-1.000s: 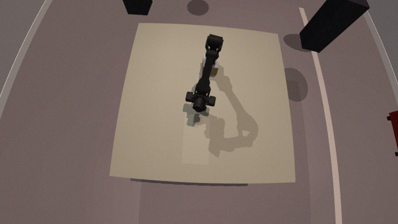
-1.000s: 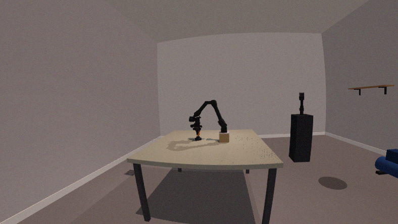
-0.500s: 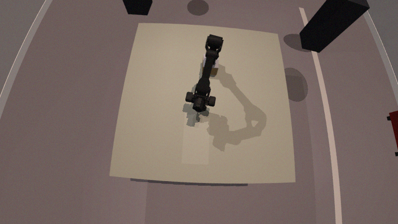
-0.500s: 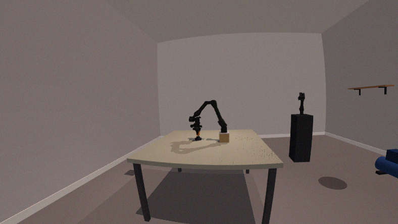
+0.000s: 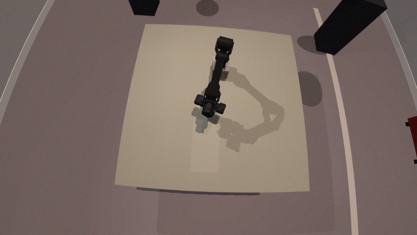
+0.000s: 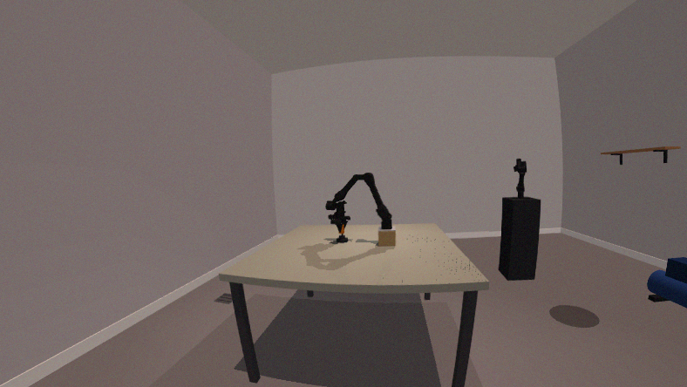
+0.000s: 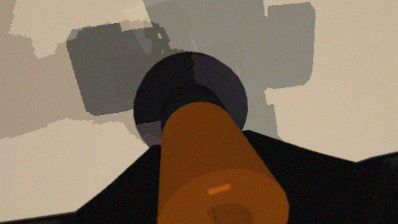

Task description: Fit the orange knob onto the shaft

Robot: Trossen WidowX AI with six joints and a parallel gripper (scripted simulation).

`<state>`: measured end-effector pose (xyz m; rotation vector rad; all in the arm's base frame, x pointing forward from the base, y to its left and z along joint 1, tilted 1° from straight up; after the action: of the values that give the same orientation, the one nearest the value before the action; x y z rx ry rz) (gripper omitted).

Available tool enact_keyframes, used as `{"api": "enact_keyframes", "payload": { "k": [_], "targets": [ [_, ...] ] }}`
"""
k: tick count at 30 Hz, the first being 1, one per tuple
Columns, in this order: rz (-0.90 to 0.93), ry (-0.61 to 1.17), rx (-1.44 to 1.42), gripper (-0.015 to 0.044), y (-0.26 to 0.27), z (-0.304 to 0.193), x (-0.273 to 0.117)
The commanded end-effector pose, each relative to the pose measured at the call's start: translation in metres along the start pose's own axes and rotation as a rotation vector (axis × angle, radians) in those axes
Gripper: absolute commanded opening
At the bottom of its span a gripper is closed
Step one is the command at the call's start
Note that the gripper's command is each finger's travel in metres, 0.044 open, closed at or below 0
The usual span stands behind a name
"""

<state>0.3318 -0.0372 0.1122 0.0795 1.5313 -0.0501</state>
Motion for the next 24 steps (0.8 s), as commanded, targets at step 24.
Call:
{"api": "enact_keyframes", "payload": {
  "k": [24],
  "targets": [
    [0.001,-0.003,0.025,0.0,0.0007,-0.0014,0.0038]
  ]
}}
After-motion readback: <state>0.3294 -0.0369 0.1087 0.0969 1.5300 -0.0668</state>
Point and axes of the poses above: the point midway between the two fingers, 35 mm back from their tips, its own x axis out along the fingers, its own y axis across the jaws, z = x × y, the point moved 10 cm from there along -x, back along the fingers, and after that the axes turned 9 degrees about -x, right-handed, at the moved point
